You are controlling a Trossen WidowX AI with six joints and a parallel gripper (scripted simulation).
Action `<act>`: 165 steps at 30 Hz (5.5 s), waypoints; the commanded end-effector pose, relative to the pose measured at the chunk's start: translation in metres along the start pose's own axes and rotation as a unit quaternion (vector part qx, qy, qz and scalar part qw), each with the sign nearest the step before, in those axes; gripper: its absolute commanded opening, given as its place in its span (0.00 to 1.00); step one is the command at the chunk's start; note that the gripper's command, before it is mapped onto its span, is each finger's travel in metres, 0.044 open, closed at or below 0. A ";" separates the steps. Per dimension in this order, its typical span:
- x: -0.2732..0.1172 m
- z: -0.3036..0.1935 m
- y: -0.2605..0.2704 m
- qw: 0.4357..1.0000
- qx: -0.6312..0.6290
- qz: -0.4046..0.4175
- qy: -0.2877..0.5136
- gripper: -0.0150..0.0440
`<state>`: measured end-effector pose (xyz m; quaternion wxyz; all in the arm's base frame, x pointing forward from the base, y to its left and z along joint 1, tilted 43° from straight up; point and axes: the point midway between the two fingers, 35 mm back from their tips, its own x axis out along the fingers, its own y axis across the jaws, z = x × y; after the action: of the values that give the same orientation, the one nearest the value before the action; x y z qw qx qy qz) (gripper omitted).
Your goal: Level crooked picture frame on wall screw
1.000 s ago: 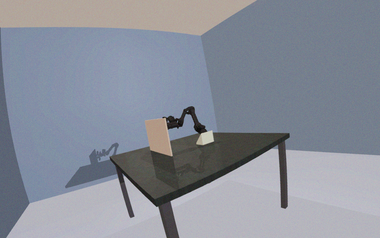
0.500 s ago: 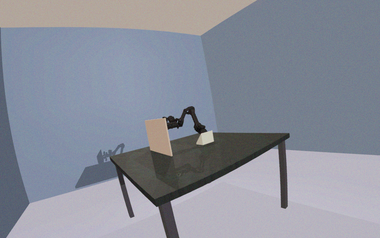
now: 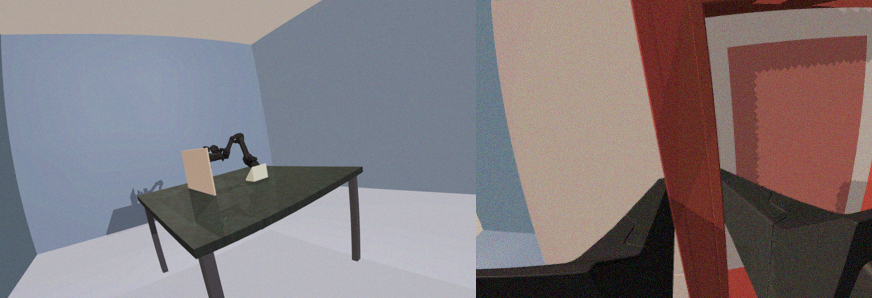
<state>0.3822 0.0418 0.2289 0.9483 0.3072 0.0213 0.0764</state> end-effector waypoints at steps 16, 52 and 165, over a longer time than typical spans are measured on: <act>0.000 0.000 0.000 0.999 0.042 0.000 0.001 0.25; -0.022 0.006 0.001 0.998 0.063 0.000 0.000 0.69; -0.201 0.007 0.034 0.999 -0.040 -0.001 0.006 0.69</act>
<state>0.1799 0.0341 0.2536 0.9591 0.2702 0.0250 0.0808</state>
